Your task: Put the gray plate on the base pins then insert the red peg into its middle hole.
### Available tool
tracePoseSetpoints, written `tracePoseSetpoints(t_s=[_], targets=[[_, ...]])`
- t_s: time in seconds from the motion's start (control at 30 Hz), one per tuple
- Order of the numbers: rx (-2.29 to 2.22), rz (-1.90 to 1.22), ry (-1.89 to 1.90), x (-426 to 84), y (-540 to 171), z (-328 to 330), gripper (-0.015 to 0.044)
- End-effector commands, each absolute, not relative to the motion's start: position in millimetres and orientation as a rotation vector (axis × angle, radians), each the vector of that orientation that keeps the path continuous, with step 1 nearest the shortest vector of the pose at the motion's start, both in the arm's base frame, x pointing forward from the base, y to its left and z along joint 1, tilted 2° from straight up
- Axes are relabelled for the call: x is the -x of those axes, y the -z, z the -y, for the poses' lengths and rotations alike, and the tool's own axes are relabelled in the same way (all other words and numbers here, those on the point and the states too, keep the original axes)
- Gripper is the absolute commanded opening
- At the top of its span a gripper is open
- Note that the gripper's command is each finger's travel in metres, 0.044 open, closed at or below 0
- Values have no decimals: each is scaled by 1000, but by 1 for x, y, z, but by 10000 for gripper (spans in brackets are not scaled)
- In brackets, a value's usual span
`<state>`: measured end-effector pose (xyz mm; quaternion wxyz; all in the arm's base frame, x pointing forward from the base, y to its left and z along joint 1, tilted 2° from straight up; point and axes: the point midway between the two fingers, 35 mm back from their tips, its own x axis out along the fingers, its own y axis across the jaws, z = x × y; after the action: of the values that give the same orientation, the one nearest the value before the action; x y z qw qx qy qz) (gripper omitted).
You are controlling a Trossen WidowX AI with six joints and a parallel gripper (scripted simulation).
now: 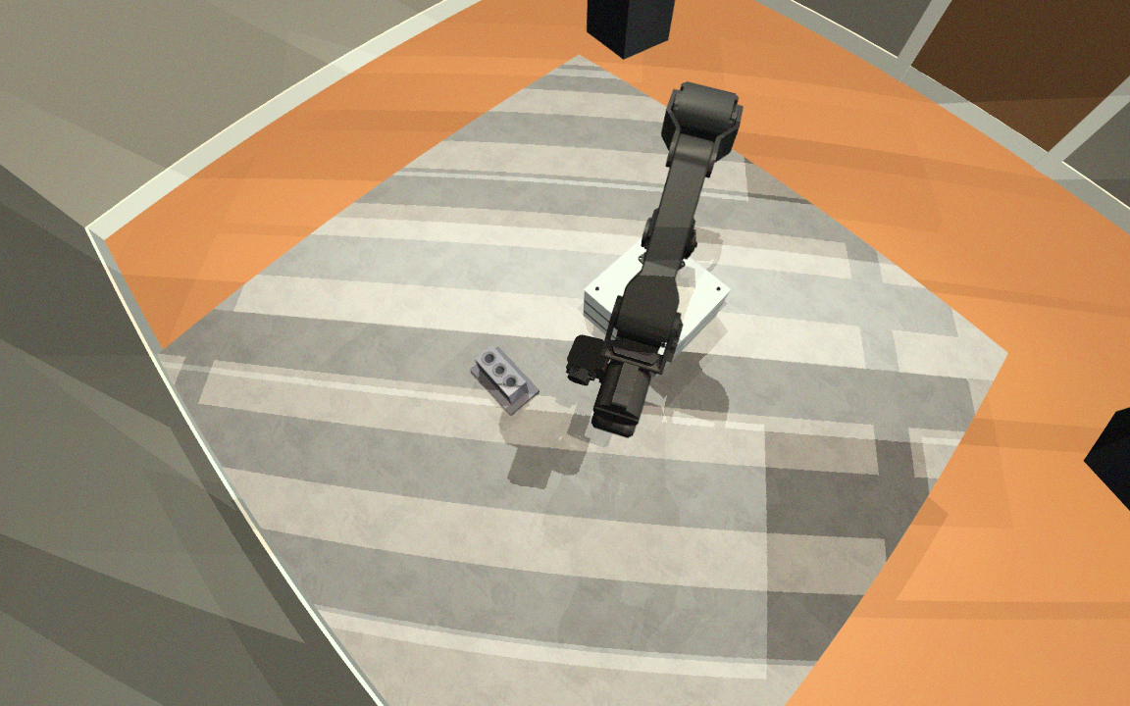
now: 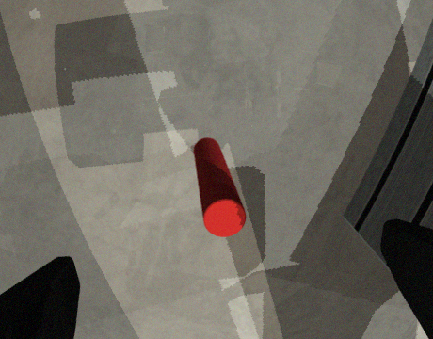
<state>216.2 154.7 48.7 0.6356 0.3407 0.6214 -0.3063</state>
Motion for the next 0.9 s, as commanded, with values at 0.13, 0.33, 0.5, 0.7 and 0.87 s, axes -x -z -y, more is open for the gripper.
tracePoseSetpoints(t_s=[0.13, 0.33, 0.5, 0.7, 0.87], targets=[[-778, -1416, 708, -217, -36, -155, 440], [-778, -1416, 708, -218, -27, -156, 440], [-778, -1417, 708, -218, -18, -156, 440], [-777, -1417, 708, -219, -9, -157, 440], [-777, -1417, 708, -219, 0, -157, 440]])
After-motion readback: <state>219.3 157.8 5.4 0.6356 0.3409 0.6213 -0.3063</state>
